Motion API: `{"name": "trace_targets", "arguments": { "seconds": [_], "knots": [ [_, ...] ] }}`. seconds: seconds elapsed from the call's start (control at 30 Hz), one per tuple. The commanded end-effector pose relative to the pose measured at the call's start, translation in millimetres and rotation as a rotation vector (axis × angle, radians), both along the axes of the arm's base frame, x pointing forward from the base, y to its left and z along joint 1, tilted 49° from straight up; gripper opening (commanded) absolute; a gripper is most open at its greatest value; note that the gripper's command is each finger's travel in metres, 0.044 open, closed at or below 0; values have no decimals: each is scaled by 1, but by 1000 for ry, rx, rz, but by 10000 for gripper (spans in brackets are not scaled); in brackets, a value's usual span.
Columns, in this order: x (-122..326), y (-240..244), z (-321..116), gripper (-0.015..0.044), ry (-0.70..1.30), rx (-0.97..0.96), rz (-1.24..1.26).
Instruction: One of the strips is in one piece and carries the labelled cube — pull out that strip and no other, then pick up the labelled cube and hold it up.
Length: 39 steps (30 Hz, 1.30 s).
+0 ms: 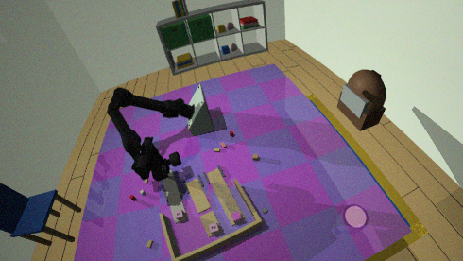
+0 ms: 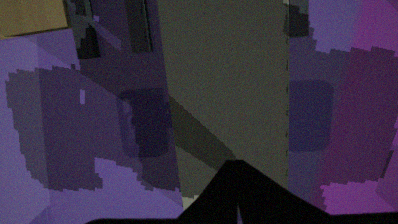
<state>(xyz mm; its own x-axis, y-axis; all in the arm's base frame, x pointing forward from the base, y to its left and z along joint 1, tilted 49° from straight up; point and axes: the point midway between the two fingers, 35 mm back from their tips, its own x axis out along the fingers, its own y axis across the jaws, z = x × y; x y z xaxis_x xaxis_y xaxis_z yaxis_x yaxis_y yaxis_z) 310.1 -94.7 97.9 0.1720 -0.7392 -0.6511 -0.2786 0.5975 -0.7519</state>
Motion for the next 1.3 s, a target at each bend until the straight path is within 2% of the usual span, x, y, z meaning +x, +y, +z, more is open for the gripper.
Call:
{"name": "trace_targets", "arguments": {
  "seconds": [0.0,1.27],
  "knots": [
    [-10,-6,-3,0,19,-3,-11],
    [-64,-24,5,0,22,-4,-11]
  ]
}}
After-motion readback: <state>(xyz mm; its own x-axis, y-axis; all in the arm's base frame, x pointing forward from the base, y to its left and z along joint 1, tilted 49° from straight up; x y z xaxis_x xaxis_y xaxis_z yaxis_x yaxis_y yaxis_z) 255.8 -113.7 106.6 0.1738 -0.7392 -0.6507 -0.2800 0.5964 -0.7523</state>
